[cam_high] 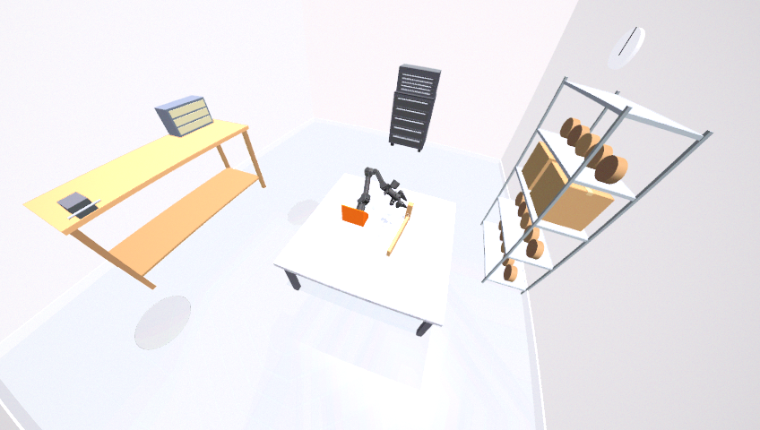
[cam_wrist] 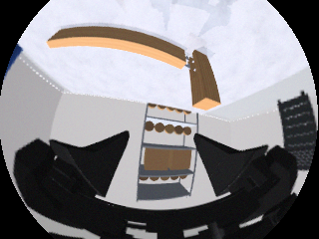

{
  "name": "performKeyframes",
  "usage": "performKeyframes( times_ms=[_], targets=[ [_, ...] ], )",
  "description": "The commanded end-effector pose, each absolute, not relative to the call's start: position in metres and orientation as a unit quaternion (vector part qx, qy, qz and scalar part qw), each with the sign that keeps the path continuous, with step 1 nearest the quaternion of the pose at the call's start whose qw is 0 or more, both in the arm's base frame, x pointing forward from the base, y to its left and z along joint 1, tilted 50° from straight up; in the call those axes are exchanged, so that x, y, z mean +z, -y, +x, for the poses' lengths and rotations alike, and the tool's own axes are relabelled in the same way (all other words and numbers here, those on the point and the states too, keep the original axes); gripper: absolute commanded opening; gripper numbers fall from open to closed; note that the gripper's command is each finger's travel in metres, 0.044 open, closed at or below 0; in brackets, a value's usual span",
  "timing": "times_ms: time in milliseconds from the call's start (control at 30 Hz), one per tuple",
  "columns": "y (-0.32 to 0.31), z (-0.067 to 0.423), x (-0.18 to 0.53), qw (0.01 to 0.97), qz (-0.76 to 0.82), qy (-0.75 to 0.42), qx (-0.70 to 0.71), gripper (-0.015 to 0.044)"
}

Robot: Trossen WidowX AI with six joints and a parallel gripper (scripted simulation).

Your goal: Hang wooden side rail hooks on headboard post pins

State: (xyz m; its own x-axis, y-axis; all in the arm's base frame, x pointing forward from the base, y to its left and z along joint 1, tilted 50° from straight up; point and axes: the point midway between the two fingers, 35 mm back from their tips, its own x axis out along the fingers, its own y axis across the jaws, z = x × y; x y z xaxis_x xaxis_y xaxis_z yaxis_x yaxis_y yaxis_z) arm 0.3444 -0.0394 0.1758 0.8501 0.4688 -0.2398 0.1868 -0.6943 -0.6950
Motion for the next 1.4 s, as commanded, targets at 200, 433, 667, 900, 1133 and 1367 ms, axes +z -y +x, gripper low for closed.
performKeyframes(
  times_ms=[200, 433, 667, 900, 1133, 1367],
  targets=[
    [-0.051, 0.324, 0.148, 0.288, -0.851, 0.339, 0.28, 0.044],
    [-0.073, 0.315, 0.143, 0.273, -0.834, 0.378, 0.295, 0.044],
    [-0.073, 0.315, 0.143, 0.273, -0.834, 0.378, 0.295, 0.044],
    [-0.073, 0.315, 0.143, 0.273, -0.834, 0.378, 0.295, 0.044],
    [-0.049, 0.321, 0.148, 0.287, -0.848, 0.344, 0.283, 0.044],
    [-0.034, 0.332, 0.152, 0.368, -0.83, 0.284, 0.307, 0.044]
  ],
)
